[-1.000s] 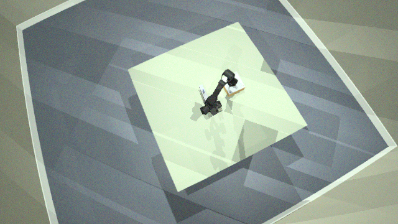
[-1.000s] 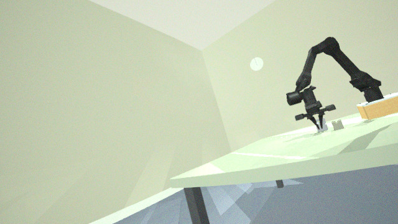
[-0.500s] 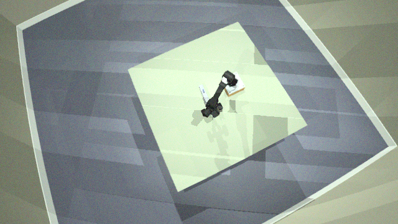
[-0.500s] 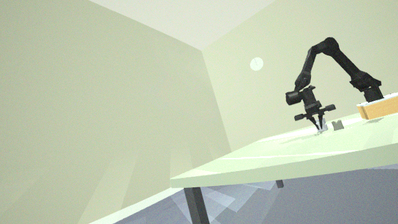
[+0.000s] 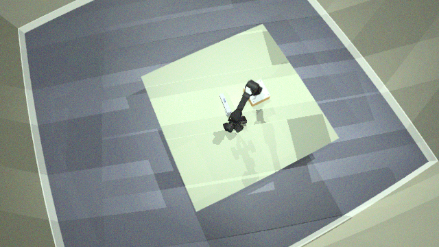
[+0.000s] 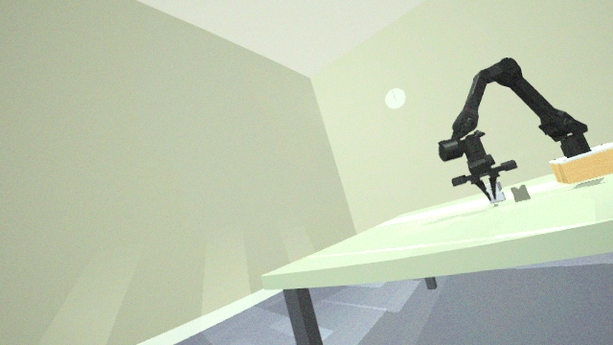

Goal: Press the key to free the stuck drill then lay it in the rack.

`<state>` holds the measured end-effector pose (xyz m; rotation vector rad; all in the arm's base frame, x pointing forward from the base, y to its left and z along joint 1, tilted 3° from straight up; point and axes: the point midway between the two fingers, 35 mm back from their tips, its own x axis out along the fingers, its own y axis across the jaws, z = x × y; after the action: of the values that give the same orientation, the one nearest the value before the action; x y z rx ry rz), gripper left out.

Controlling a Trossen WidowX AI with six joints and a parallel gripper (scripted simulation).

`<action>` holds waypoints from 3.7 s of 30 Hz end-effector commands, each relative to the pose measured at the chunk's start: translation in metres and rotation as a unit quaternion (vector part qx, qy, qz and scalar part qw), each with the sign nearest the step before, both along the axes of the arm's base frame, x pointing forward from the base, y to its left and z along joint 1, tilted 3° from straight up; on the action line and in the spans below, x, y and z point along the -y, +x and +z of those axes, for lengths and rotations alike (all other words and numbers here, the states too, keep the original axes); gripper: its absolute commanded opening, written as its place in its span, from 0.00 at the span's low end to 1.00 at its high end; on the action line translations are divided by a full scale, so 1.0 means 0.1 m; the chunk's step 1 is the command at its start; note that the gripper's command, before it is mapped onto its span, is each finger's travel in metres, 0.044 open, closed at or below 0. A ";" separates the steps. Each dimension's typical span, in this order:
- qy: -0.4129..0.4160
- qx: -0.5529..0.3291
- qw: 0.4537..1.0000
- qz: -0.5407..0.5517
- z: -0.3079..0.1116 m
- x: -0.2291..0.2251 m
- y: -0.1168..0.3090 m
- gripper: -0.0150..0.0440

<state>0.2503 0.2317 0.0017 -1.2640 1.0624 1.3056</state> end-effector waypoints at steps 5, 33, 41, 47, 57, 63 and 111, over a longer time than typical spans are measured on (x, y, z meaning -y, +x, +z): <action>-0.003 0.000 1.000 -0.003 0.04 -0.01 -0.01 0.25; -0.003 -0.001 1.000 -0.003 0.13 0.00 -0.05 0.25; -0.003 -0.001 1.000 -0.003 0.16 0.00 -0.06 0.25; -0.003 -0.001 1.000 -0.003 0.18 0.00 -0.06 0.25; -0.003 -0.001 1.000 -0.003 0.21 0.01 -0.07 0.25; -0.003 -0.001 1.000 -0.003 0.23 0.01 -0.07 0.25; -0.003 -0.001 1.000 -0.003 0.39 0.03 -0.06 0.25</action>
<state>0.2426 0.2288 0.0383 -1.2594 1.0759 1.3034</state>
